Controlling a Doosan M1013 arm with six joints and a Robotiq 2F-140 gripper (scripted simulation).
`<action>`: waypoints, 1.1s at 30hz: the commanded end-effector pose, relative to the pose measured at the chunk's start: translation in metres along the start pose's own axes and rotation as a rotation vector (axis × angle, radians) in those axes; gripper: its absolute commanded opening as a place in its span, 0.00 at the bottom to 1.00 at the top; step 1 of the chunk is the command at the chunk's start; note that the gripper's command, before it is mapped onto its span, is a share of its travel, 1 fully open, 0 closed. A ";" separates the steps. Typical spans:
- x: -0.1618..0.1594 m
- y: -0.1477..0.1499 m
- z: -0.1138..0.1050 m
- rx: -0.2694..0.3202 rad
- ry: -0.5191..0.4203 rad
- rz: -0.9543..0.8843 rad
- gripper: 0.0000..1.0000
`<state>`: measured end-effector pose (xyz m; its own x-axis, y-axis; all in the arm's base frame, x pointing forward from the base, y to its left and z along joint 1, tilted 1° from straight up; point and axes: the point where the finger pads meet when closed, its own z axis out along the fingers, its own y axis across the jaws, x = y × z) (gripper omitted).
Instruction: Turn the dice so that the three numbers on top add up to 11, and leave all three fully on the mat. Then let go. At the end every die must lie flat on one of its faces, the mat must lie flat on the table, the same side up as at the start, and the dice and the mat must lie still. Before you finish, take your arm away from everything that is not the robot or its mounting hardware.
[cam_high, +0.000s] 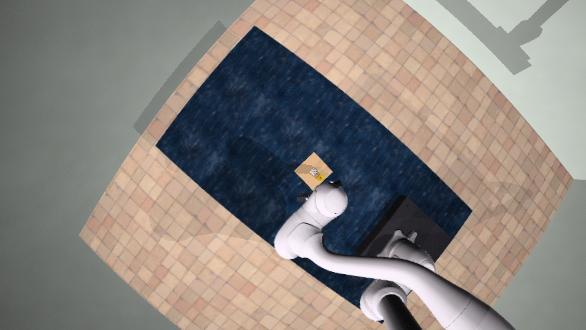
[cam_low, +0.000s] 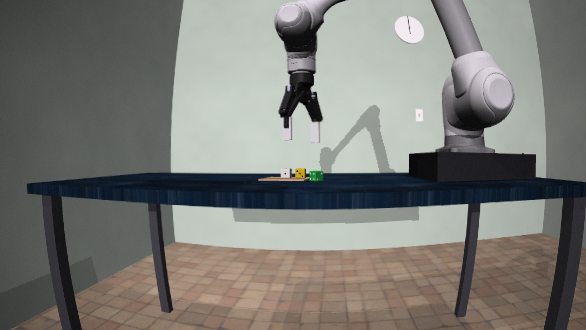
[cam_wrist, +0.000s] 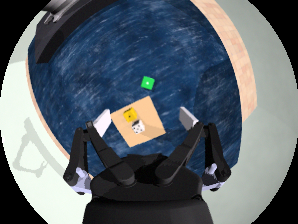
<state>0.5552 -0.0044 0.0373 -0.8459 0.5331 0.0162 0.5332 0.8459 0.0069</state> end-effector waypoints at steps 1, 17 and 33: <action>0.022 0.005 0.001 0.015 -0.012 0.140 1.00; 0.054 0.009 0.004 0.014 -0.013 0.328 0.28; 0.054 0.009 0.004 0.014 -0.013 0.328 0.28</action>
<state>0.5148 0.0319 0.0346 -0.6293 0.7771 0.0024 0.7771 0.6293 -0.0107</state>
